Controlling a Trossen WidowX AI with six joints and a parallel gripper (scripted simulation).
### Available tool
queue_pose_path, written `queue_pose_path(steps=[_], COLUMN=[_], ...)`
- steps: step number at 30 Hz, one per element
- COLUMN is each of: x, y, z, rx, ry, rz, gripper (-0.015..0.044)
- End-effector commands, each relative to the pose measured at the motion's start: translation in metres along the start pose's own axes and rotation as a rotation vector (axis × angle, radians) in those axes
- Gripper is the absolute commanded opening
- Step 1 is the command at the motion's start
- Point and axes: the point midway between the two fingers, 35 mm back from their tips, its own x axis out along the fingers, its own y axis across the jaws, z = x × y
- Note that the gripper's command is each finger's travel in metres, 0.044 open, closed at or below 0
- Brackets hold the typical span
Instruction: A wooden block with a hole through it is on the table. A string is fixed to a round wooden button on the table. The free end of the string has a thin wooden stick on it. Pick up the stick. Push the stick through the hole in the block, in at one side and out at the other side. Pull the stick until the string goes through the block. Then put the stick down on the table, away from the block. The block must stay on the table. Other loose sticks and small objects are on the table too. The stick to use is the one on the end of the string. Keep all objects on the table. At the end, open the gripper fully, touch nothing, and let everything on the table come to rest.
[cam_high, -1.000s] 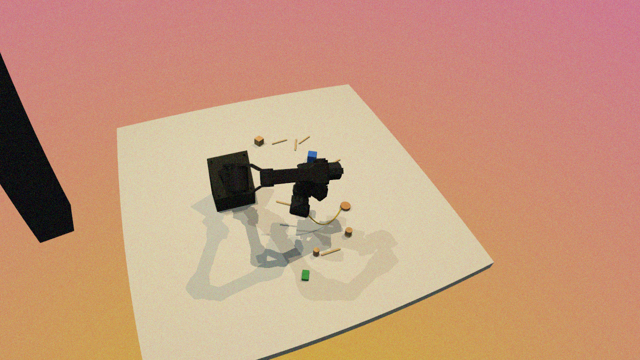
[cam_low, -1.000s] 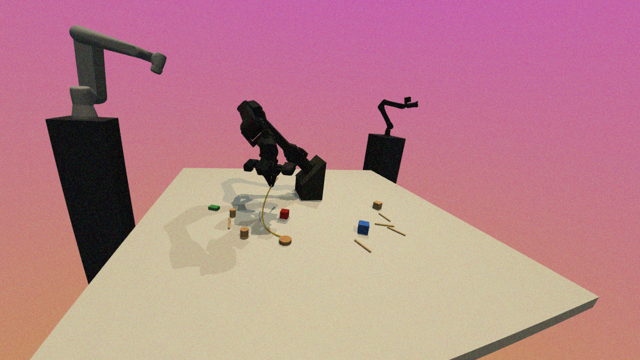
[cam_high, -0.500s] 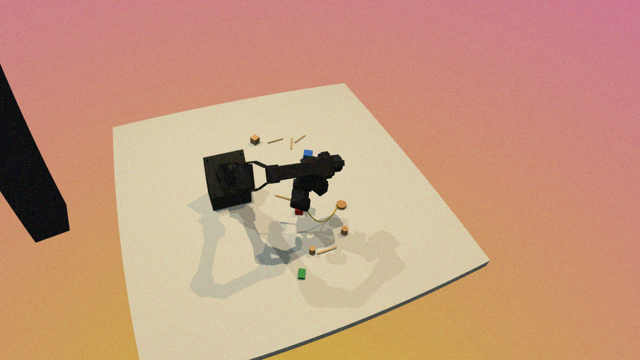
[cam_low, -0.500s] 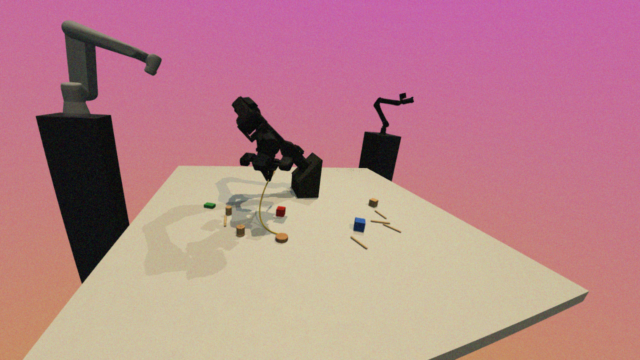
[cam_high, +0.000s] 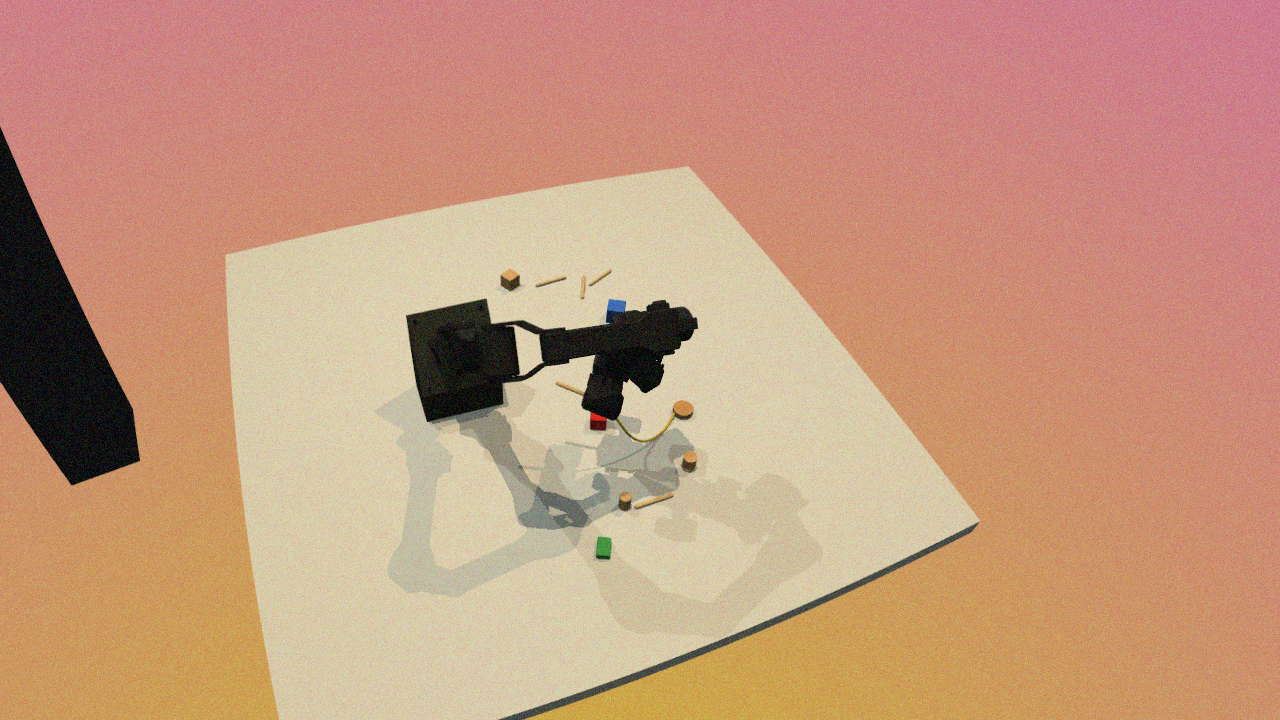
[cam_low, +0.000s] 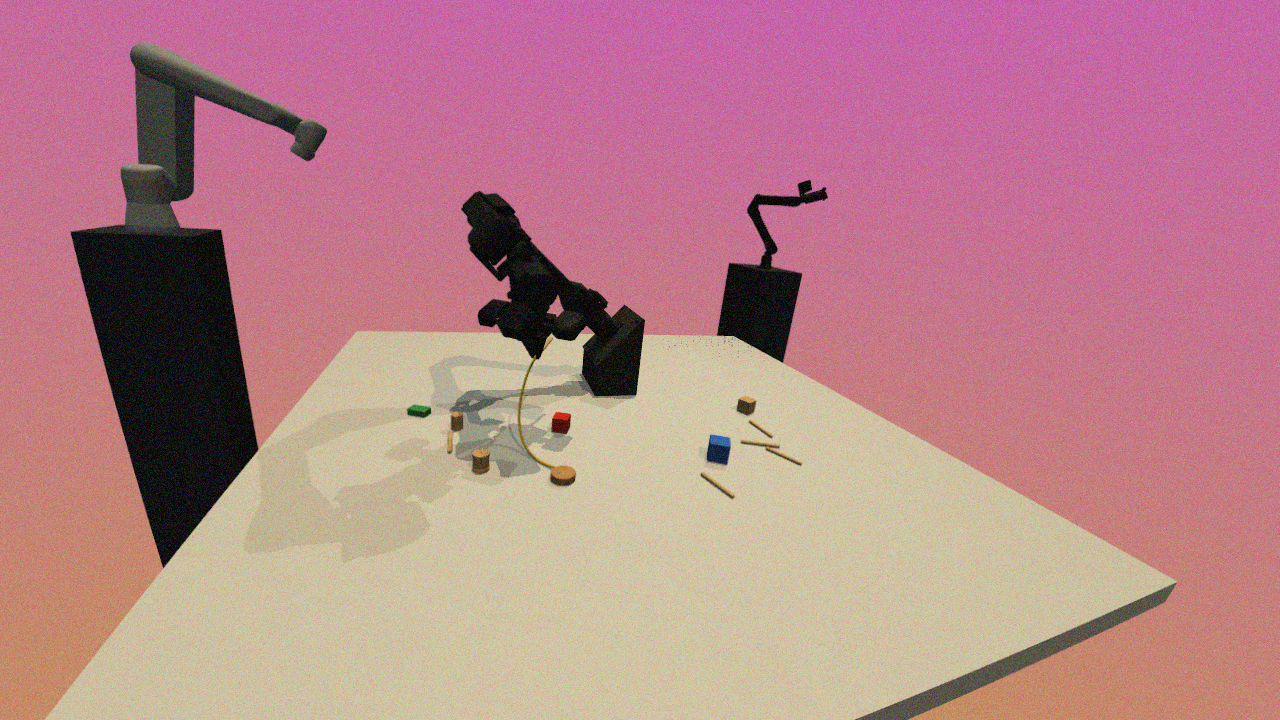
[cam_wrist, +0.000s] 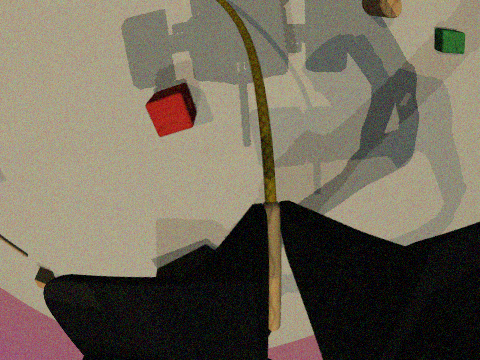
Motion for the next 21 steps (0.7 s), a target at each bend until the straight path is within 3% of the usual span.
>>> queue_pose_path(steps=[1,12,21], x=[-0.003,-0.005,-0.008], y=[-0.006,-0.013,-0.026], z=[0.005,0.01,0.02], rx=[0.128,0.27,0.565], ry=[0.003,0.009,0.006], rz=[0.039,0.081,0.174], gripper=[0.0,0.0,0.0])
